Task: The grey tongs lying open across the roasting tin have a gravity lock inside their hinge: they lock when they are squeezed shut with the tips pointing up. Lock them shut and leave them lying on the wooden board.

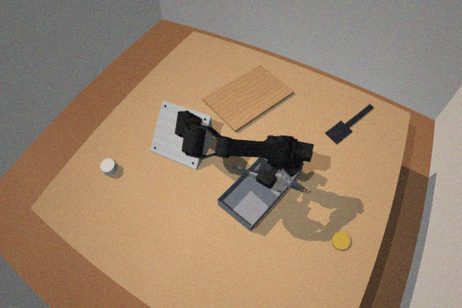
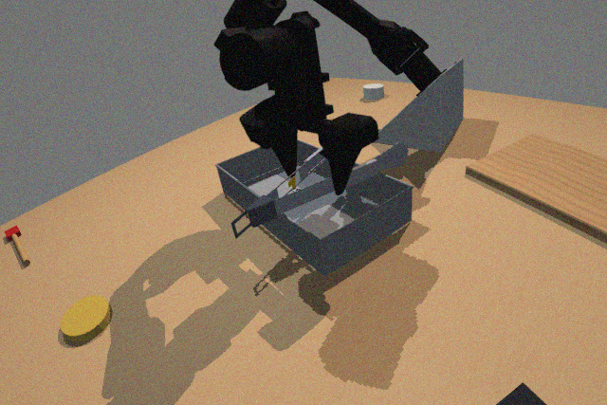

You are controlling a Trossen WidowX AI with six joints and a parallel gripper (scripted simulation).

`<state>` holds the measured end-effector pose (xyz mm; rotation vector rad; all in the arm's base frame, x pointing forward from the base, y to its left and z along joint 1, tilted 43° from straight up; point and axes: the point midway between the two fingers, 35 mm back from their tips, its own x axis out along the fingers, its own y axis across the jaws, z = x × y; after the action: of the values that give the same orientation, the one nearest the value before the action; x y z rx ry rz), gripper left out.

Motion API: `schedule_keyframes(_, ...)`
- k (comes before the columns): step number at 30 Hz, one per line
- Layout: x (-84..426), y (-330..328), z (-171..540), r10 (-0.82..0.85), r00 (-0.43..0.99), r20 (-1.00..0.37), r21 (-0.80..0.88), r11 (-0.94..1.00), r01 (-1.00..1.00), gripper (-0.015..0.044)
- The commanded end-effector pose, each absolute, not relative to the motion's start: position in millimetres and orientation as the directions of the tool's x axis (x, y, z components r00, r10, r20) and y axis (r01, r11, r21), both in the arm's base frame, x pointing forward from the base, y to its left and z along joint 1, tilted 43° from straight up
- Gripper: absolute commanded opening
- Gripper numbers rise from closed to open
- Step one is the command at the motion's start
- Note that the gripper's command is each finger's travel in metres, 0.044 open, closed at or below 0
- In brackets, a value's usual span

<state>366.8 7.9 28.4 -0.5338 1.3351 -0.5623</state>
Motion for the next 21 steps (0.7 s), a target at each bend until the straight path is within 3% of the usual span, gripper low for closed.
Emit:
schedule_keyframes(1, 365.9, 0.5, 21.1, -0.662, 0.136, -0.737, -0.660, 0.748, 0.067, 0.0440)
schedule_keyframes(21, 366.8, -20.4, 1.3, -0.666, 0.136, -0.734, -0.664, 0.745, 0.068, 0.0440)
